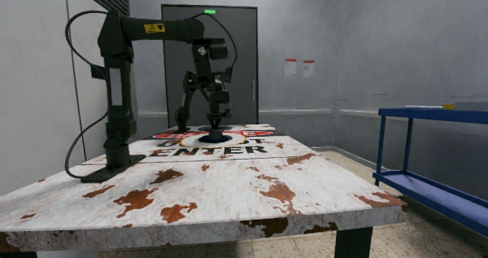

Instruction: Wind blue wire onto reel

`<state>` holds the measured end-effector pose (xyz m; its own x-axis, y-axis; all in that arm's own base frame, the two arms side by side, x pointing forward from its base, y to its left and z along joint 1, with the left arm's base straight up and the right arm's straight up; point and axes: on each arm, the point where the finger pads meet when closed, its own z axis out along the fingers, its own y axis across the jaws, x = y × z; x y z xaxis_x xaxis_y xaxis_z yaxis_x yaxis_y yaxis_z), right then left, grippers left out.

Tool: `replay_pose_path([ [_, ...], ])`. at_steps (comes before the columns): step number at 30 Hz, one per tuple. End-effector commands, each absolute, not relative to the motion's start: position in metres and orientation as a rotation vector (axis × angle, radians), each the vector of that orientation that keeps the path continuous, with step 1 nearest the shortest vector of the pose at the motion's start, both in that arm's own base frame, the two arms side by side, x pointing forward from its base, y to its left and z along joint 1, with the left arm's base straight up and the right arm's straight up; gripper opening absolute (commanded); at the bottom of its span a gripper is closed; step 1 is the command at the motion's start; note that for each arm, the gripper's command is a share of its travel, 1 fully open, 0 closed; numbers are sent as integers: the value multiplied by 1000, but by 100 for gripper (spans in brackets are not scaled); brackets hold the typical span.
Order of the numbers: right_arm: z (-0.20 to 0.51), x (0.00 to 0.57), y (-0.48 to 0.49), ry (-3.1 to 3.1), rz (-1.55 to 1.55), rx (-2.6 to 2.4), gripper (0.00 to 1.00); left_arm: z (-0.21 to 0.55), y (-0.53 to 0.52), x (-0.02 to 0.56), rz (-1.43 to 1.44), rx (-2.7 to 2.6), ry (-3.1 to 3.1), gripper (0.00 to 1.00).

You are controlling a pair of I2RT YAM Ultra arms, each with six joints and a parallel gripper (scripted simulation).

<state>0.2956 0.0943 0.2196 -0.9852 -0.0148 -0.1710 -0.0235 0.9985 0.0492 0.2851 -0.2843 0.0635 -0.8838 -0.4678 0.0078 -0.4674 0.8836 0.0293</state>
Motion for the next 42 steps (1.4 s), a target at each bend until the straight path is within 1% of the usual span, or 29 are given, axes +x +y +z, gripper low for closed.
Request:
replay_pose_path([
  [1, 221, 289, 95, 2976, 76, -36, 25, 96, -287, 287, 0, 744, -3052, 20],
  [14, 221, 289, 95, 2976, 76, -36, 25, 147, -285, 288, 34, 748, -3065, 20],
  [42, 221, 289, 95, 2976, 76, -36, 25, 140, -280, 289, 2, 745, -3053, 20],
])
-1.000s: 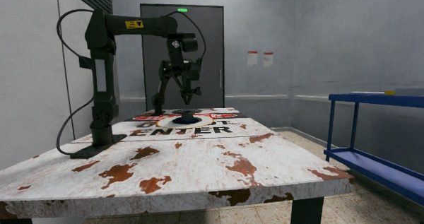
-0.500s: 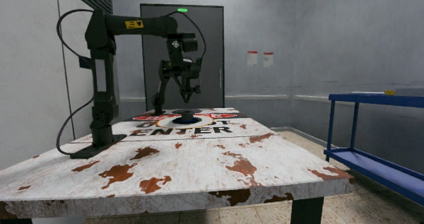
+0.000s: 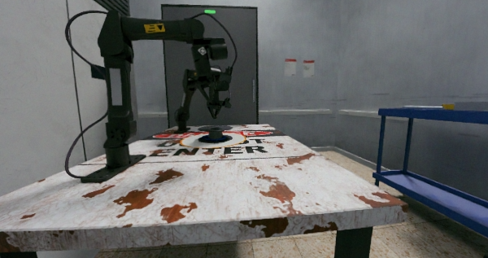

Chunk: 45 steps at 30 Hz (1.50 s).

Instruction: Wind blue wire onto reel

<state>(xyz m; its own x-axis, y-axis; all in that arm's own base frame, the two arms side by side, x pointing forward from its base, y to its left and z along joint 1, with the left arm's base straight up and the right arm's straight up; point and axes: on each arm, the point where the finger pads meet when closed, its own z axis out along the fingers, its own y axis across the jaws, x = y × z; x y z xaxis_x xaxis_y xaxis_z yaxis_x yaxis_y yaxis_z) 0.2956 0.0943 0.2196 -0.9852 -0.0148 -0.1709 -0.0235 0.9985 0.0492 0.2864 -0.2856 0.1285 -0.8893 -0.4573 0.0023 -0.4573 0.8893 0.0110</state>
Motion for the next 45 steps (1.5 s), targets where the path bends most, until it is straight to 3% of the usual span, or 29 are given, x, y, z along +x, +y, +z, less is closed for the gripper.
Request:
replay_pose_path([
  [1, 221, 289, 95, 2976, 76, -36, 25, 140, -280, 289, 2, 745, -3053, 18],
  [14, 221, 289, 95, 2976, 76, -36, 25, 140, -280, 289, 2, 745, -3053, 0],
  [25, 221, 289, 95, 2976, 76, -36, 25, 150, -286, 294, 122, 643, -3126, 0],
  [34, 221, 289, 95, 2976, 76, -36, 25, 207, -305, 314, 633, 141, -3421, 0],
  [42, 221, 289, 95, 2976, 76, -36, 25, 286, -310, 319, 910, -202, -3605, 0],
  [45, 221, 289, 95, 2976, 76, -36, 25, 372, -306, 315, 1180, -430, -3735, 0],
])
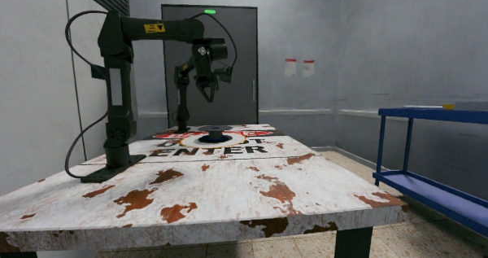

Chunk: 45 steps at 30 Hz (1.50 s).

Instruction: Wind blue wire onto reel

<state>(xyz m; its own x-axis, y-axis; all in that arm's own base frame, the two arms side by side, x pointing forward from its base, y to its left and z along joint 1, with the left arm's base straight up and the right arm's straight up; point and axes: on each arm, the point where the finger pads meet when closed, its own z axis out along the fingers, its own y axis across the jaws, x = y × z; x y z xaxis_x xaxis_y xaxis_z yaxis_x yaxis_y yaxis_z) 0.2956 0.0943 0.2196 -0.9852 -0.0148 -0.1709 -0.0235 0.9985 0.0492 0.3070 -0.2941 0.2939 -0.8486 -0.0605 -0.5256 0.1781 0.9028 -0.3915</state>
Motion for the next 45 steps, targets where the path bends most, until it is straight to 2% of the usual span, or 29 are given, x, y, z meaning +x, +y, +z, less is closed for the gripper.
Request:
replay_pose_path([
  [1, 221, 289, 95, 2976, 76, -36, 25, 401, -302, 311, -706, 269, 2168, 0],
  [12, 221, 289, 95, 2976, 76, -36, 25, 604, -215, 222, -717, 422, 1473, 0],
  [14, 221, 289, 95, 2976, 76, -36, 25, 604, -215, 222, -717, 422, 1473, 0],
  [15, 221, 289, 95, 2976, 76, -36, 25, 641, -198, 205, -723, 409, 1280, 0],
  [20, 221, 289, 95, 2976, 76, -36, 25, 678, -180, 186, -717, 372, 977, 0],
  [23, 221, 289, 95, 2976, 76, -36, 25, 646, -199, 205, -700, 404, 993, 0],
  [29, 221, 289, 95, 2976, 76, -36, 25, 488, -253, 261, -638, 544, 1337, 0],
  [31, 221, 289, 95, 2976, 76, -36, 25, 488, -253, 261, -638, 544, 1337, 0],
  [34, 221, 289, 95, 2976, 76, -36, 25, 407, -266, 274, -604, 604, 1485, 0],
  [40, 221, 289, 95, 2976, 76, -36, 25, 407, -254, 285, -572, 572, 1494, 0],
  [45, 221, 289, 95, 2976, 76, -36, 25, 407, -202, 324, -439, 439, 1526, 0],
])
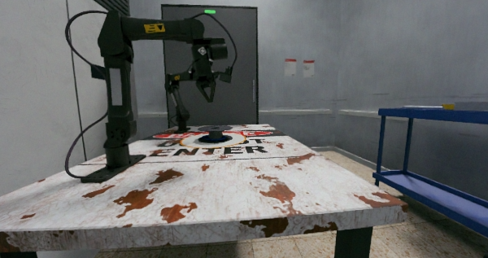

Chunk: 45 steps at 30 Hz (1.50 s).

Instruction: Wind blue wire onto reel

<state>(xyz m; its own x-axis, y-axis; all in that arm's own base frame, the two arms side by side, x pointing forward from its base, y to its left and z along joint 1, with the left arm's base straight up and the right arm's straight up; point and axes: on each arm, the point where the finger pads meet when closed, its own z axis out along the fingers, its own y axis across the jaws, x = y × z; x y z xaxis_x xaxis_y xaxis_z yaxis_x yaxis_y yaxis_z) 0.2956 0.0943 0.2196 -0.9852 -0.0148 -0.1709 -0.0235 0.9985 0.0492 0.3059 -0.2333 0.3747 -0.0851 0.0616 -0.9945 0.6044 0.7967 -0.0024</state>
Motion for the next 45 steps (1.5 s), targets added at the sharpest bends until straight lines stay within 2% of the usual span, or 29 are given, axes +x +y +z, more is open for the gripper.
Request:
replay_pose_path([
  [1, 221, 289, 95, 2976, 76, -36, 25, 407, -184, 334, -398, 398, 1534, 0],
  [3, 221, 289, 95, 2976, 76, -36, 25, 407, -184, 334, -398, 398, 1534, 0],
  [11, 221, 289, 95, 2976, 76, -36, 25, 407, -1, 382, -4, 4, 1571, 0],
  [18, 221, 289, 95, 2976, 76, -36, 25, 407, 163, 345, 343, -343, 1543, 0],
  [20, 221, 289, 95, 2976, 76, -36, 25, 407, 163, 345, 343, -343, 1543, 0],
  [27, 221, 289, 95, 2976, 76, -36, 25, 407, 295, 242, 688, -688, 1459, 0],
  [35, 221, 289, 95, 2976, 76, -36, 25, 407, 375, 68, 1073, -1073, 1290, 0],
  [45, 221, 289, 95, 2976, 76, -36, 25, 407, 377, 61, 1089, -1089, 1282, 0],
])
